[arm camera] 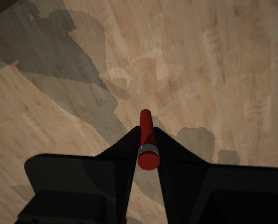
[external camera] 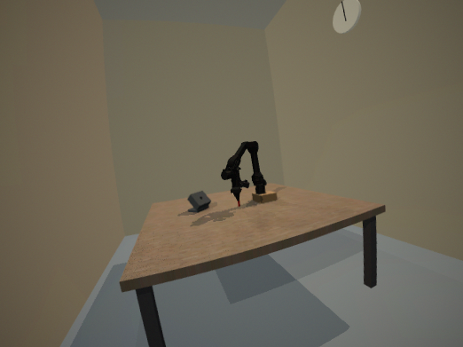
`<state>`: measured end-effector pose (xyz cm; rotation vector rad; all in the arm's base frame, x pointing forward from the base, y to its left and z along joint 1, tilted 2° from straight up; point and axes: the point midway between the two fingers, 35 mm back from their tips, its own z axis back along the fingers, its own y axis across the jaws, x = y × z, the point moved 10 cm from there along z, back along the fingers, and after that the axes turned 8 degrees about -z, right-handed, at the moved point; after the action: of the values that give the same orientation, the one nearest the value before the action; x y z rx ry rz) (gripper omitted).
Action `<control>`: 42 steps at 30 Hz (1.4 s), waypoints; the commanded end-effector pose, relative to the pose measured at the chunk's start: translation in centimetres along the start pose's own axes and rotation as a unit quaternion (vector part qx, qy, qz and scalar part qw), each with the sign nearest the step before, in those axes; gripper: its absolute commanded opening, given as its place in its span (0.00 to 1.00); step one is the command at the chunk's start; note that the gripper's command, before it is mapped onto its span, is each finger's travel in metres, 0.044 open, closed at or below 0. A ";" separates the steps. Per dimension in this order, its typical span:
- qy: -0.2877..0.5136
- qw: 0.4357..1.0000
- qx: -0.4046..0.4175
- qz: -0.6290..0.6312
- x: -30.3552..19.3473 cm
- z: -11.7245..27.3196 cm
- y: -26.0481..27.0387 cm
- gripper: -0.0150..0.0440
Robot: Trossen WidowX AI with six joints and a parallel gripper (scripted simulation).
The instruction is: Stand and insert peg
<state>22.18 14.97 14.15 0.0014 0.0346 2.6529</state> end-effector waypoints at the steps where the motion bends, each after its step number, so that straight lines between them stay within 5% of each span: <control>1: 0.002 1.000 -0.005 0.001 -0.1 1.6 -0.1 0.25; 10: 0.001 1.000 -0.005 0.002 0.0 5.0 0.2 0.25; 42: 0.157 0.987 0.022 0.027 -4.2 5.4 -0.7 0.25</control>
<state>25.87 13.85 19.41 -0.3689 0.1844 2.6811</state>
